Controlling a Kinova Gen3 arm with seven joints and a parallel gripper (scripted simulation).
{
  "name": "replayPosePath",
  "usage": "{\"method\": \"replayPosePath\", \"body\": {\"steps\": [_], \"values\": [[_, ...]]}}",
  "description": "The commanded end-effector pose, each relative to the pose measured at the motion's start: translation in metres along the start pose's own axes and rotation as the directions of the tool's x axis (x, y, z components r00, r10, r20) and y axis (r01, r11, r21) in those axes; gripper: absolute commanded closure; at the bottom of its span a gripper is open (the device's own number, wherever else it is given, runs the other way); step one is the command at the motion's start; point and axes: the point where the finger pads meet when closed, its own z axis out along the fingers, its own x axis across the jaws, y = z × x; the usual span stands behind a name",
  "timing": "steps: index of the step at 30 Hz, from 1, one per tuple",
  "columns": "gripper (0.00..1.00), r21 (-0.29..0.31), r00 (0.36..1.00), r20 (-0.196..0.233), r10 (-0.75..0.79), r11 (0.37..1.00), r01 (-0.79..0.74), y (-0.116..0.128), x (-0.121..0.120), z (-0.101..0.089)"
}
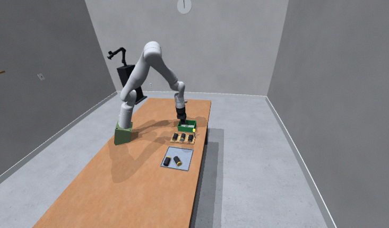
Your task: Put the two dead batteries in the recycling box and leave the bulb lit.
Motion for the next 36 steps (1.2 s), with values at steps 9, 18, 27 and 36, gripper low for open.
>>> {"method": "replayPosePath", "body": {"steps": [9,18,27,36], "values": [[0.43,0.002,1.0,0.001,-0.003,1.0,0.003,-0.0019,-0.0006,0.0001],[0.43,0.002,1.0,0.001,-0.003,1.0,0.003,-0.0019,-0.0006,0.0001],[0.43,0.002,1.0,0.001,-0.003,1.0,0.003,-0.0019,-0.0006,0.0001],[0.43,0.002,1.0,0.001,-0.003,1.0,0.003,-0.0019,-0.0006,0.0065]]}}
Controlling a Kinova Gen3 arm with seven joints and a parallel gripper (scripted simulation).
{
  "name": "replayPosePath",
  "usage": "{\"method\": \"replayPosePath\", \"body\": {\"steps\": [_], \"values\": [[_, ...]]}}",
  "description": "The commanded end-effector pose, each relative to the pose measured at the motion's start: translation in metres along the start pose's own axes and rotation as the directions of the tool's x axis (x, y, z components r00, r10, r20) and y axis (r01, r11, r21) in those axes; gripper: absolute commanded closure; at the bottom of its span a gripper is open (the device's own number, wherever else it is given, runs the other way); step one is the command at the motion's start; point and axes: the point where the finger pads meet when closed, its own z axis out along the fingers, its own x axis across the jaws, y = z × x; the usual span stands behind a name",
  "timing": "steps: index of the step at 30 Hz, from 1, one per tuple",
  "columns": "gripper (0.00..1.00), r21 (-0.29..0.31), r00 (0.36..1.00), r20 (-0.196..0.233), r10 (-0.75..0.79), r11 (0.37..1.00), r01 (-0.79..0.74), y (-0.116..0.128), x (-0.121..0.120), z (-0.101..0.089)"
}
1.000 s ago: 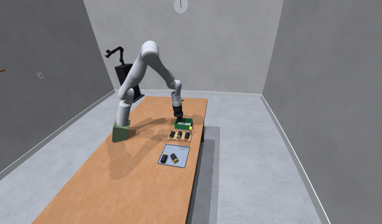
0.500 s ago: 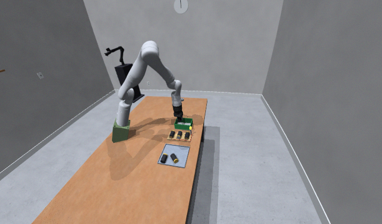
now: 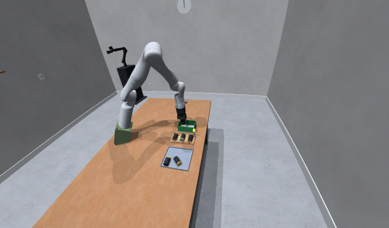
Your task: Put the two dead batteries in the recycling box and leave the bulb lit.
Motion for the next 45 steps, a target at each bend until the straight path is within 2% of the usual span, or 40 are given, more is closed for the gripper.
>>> {"method": "replayPosePath", "body": {"steps": [1,8,10,16,32,33,45], "values": [[0.43,0.002,1.0,0.003,-0.003,1.0,0.003,-0.002,-0.002,0.006],[0.43,0.002,1.0,0.003,-0.003,1.0,0.003,-0.002,-0.002,0.037],[0.43,0.002,1.0,0.003,-0.003,1.0,0.003,-0.002,-0.002,0.037],[0.43,0.002,1.0,0.003,-0.003,1.0,0.003,-0.002,-0.002,0.058],[0.43,0.002,1.0,0.003,-0.003,1.0,0.003,-0.002,-0.002,0.062],[0.1,0.002,1.0,0.003,-0.003,1.0,0.003,-0.002,-0.002,0.062],[0.1,0.002,1.0,0.003,-0.003,1.0,0.003,-0.002,-0.002,0.062]]}}
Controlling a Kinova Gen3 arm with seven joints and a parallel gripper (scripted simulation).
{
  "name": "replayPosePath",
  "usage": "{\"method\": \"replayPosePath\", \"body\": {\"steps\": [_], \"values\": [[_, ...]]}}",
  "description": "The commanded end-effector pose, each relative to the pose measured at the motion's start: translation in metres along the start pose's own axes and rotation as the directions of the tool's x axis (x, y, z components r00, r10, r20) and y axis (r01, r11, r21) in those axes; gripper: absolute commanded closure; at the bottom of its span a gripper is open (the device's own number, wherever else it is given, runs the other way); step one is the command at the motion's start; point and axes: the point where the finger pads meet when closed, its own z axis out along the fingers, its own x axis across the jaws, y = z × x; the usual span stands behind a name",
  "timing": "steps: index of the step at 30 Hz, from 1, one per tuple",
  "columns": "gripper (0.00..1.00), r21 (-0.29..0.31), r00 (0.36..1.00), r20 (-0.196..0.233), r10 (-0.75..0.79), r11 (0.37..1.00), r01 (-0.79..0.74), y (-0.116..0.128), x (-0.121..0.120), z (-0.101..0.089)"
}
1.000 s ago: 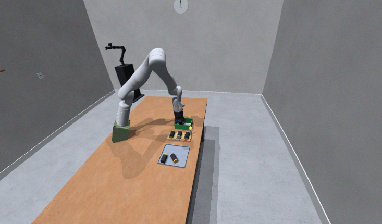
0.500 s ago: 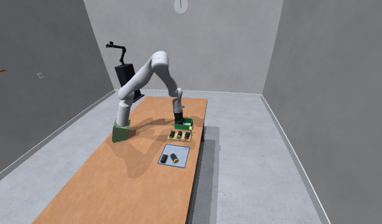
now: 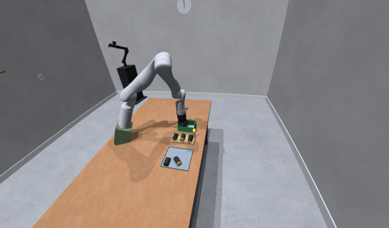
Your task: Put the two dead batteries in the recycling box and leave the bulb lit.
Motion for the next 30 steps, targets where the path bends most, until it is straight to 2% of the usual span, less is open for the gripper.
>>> {"method": "replayPosePath", "body": {"steps": [1,16,21,30], "values": [[0.1,0.0,1.0,-0.001,0.0,1.0,0.0,0.0,0.0,0.0],[0.1,0.0,1.0,-0.001,0.0,1.0,0.0,0.0,0.0,-0.006],[0.1,0.0,1.0,-0.001,0.0,1.0,0.0,0.0,0.0,-0.022],[0.1,0.0,1.0,-0.001,0.0,1.0,0.0,0.0,0.0,-0.062]]}}
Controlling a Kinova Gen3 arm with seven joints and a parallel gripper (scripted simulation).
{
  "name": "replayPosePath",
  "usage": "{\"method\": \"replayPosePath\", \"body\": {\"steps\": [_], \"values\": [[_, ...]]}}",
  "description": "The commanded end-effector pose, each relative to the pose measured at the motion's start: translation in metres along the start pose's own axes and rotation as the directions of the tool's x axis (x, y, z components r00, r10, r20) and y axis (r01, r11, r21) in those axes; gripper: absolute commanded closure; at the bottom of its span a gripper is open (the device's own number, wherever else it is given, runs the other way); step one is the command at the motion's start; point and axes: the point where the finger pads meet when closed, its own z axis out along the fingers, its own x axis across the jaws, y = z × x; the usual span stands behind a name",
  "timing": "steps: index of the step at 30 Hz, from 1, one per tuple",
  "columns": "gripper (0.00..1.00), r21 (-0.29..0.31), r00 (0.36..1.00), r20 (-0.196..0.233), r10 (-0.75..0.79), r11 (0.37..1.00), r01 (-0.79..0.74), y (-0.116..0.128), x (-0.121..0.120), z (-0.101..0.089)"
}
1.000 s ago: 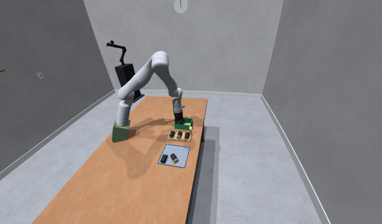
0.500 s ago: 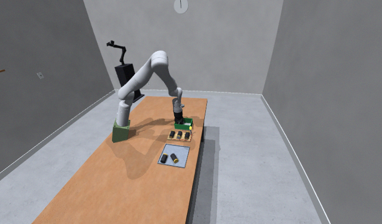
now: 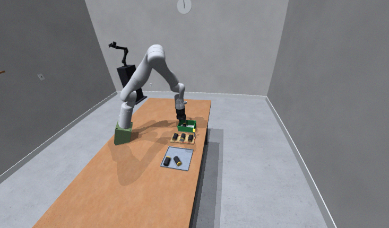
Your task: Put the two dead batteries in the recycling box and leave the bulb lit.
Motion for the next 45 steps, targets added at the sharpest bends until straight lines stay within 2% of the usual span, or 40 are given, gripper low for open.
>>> {"method": "replayPosePath", "body": {"steps": [1,3,10,22,34,45], "values": [[0.1,-0.016,1.0,-0.024,0.016,1.0,-0.016,0.012,0.011,-0.017],[0.1,-0.016,1.0,-0.024,0.016,1.0,-0.016,0.012,0.011,-0.017],[0.1,-0.016,1.0,-0.024,0.016,1.0,-0.016,0.011,0.01,-0.035],[0.1,-0.016,1.0,-0.024,0.016,1.0,-0.016,0.011,0.01,-0.038],[0.1,-0.016,1.0,-0.024,0.016,1.0,-0.016,0.011,0.009,-0.08],[0.1,-0.016,1.0,-0.024,0.016,1.0,-0.016,0.011,0.009,-0.082]]}}
